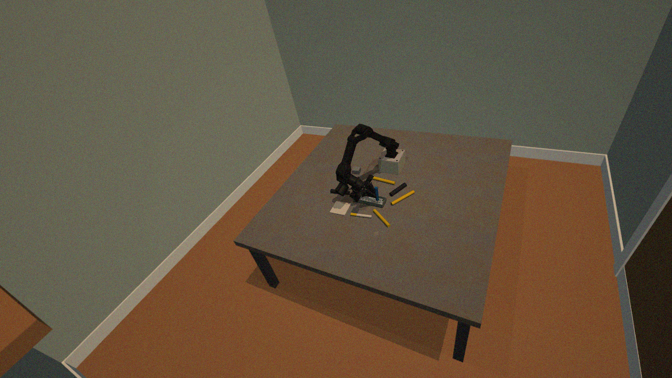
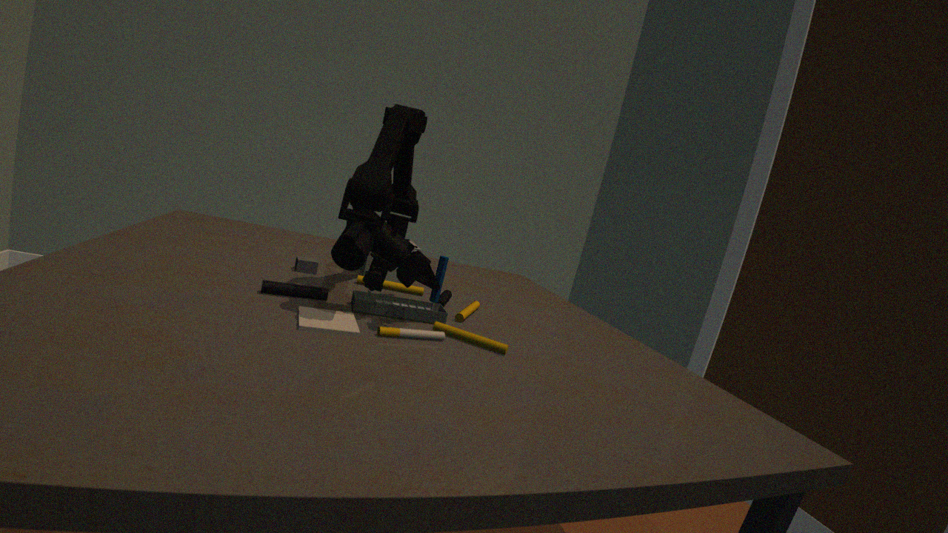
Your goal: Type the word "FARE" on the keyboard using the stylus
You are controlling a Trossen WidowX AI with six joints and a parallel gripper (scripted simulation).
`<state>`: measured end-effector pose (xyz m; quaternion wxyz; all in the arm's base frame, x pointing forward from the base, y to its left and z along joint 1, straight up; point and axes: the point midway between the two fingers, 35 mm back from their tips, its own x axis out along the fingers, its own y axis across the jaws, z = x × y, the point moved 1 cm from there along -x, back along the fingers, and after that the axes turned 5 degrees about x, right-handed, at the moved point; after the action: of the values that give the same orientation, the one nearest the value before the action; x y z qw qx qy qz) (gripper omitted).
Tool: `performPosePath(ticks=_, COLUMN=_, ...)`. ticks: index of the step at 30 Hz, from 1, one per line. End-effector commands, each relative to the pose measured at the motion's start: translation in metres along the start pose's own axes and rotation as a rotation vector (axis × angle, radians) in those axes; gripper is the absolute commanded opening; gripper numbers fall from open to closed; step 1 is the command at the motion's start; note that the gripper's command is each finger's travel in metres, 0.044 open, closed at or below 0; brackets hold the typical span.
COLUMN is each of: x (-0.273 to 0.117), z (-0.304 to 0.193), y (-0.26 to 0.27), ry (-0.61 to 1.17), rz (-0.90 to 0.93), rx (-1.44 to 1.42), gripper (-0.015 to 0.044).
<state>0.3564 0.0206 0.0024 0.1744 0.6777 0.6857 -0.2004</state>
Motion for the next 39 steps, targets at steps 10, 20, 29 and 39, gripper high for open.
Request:
performPosePath(ticks=10, x=0.002, z=0.002, y=-0.001, ry=0.006, rz=-0.001, rx=0.011, gripper=0.0081)
performPosePath(ticks=20, x=-0.008, z=-0.015, y=-0.002, ry=0.006, rz=-0.001, rx=0.011, gripper=0.0081)
performPosePath(ticks=29, x=-0.016, z=-0.03, y=-0.005, ry=0.006, rz=-0.001, rx=0.011, gripper=0.0081)
performPosePath(ticks=39, x=-0.015, z=-0.028, y=-0.006, ry=0.004, rz=-0.005, rx=0.01, gripper=0.0078)
